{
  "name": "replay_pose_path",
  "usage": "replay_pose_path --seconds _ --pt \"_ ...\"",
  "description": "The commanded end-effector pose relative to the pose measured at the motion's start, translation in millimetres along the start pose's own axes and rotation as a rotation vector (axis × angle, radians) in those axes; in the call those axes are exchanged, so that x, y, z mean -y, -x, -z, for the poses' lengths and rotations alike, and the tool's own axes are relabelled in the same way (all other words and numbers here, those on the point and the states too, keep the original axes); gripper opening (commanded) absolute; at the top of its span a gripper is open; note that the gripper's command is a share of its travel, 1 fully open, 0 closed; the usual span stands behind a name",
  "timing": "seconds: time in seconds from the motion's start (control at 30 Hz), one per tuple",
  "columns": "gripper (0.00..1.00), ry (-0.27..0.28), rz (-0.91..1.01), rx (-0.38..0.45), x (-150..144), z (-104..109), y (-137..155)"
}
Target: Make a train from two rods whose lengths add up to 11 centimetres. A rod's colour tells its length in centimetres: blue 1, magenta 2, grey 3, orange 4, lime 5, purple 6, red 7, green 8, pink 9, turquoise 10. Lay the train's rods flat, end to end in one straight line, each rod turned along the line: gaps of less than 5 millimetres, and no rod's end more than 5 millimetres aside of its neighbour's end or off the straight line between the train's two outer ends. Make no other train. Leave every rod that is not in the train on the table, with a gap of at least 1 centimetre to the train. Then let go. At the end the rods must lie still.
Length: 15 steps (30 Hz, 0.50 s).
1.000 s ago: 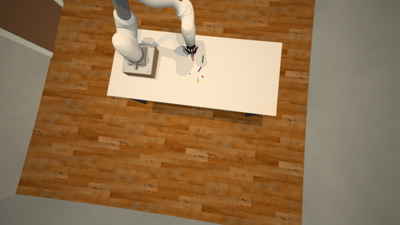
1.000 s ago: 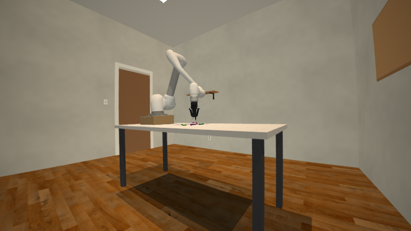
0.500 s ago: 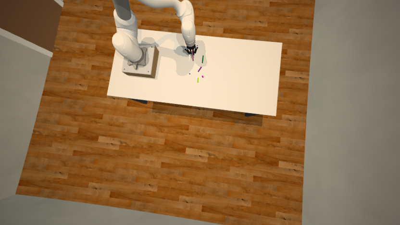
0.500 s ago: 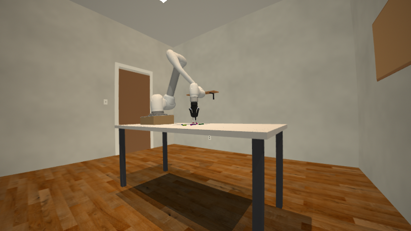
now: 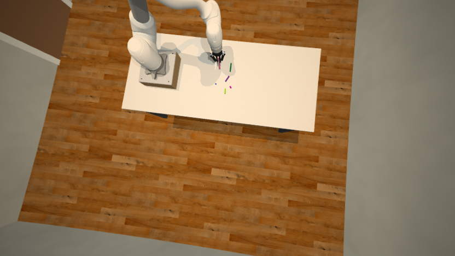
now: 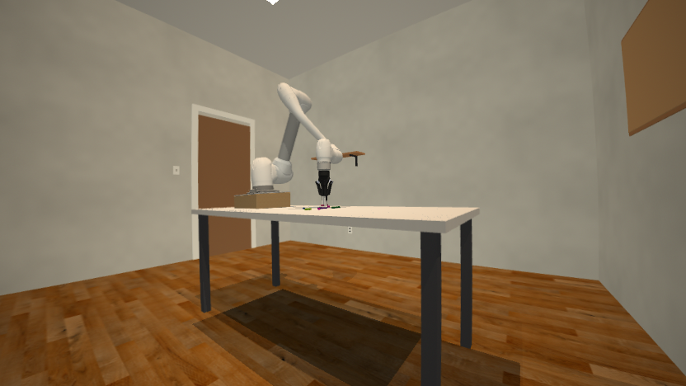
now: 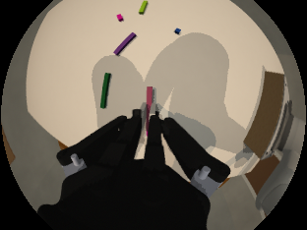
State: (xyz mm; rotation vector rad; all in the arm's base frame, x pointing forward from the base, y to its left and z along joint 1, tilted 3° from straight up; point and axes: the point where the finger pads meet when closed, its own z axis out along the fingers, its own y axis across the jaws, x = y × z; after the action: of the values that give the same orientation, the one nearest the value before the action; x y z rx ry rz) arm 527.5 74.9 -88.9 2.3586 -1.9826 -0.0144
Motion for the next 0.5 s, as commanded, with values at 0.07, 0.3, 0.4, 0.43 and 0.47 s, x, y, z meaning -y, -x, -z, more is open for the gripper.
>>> replay_pose_path --seconds 0.07,0.3,0.4,0.43,0.47 --pt "0.03 0.000 0.000 0.000 0.0 0.1 0.1" --pt "0.03 0.000 0.000 0.000 0.0 0.0 0.1" --pt "0.03 0.000 0.000 0.000 0.0 -0.7 0.1" --pt "0.03 0.000 0.000 0.000 0.0 -1.1 0.1" --pt "0.03 0.000 0.000 0.000 0.0 -1.1 0.1"
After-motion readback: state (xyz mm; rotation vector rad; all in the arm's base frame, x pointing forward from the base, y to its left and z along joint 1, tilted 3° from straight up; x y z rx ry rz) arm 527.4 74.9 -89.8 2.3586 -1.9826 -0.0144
